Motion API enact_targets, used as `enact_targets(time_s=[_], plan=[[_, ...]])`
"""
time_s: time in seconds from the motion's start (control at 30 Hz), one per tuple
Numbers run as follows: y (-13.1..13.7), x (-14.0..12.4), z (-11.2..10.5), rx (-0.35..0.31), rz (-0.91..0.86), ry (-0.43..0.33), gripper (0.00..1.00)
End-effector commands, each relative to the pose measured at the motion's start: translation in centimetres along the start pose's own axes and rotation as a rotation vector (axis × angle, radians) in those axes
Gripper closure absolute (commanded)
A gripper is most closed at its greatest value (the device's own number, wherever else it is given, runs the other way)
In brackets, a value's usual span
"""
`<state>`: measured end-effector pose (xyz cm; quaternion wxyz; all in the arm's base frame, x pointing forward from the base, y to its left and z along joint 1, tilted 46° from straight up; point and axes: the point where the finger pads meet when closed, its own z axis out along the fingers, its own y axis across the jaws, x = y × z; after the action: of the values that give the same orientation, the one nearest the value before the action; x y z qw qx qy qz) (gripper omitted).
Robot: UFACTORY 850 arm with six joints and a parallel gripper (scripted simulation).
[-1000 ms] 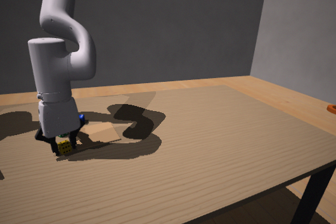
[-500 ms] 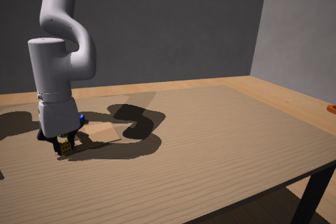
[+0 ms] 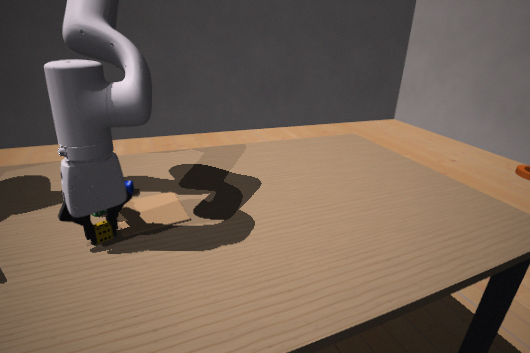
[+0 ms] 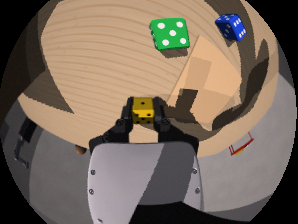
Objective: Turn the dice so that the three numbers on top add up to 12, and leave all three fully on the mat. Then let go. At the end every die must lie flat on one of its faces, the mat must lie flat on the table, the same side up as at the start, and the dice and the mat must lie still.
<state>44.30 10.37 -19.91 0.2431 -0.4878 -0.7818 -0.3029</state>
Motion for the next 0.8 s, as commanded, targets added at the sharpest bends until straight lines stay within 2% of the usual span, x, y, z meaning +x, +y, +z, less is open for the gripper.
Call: enact_targets(time_s=[0.0,0.27,0.37,0.47,0.77], plan=[[0.1,0.0,-0.1,-0.001,0.0,-0.001,0.73],[0.1,0.0,-0.1,-0.001,0.0,-0.001,0.73],[0.1,0.0,-0.8,-0.001,0.0,-0.001,0.73],[0.1,0.0,-2.3,-0.001,0.0,-0.001,0.73],[0.1,0.0,-8.6,-0.001,0.0,-0.001,0.73]])
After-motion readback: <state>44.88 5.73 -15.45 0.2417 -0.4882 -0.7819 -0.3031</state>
